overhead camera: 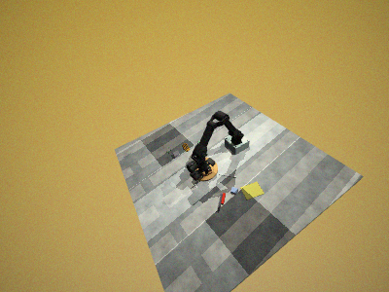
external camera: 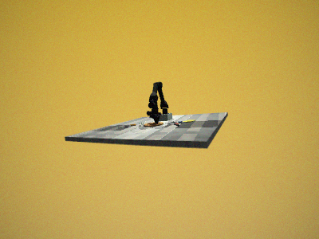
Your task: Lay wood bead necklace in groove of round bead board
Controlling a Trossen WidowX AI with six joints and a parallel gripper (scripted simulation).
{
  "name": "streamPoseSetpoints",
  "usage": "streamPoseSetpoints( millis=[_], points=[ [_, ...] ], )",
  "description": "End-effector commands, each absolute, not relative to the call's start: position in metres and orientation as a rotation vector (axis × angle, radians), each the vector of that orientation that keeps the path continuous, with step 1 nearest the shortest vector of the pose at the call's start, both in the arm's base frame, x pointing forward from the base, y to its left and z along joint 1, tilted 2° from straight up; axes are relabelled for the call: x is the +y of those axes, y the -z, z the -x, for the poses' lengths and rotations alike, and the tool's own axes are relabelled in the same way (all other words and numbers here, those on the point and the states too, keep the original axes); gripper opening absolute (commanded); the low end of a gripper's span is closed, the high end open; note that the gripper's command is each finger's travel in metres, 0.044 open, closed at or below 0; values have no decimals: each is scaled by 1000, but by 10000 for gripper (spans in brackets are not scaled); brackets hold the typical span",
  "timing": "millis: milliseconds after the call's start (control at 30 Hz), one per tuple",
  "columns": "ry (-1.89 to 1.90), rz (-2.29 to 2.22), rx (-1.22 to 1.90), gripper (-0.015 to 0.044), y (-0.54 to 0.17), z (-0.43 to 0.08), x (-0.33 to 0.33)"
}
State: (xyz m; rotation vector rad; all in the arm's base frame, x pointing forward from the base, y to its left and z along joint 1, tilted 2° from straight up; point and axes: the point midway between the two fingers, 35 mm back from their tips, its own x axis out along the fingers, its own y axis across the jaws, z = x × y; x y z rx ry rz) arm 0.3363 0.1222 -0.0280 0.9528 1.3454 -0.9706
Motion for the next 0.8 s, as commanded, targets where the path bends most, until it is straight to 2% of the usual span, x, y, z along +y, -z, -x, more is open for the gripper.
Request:
streamPoseSetpoints(
  millis=[0, 233, 767],
  points=[
    [971, -952, 1346, 263, 28, -336, 122],
    [974, -951, 1347, 440, 26, -335, 122],
    [976, -954, 1344, 440, 23, -335, 122]
  ],
)
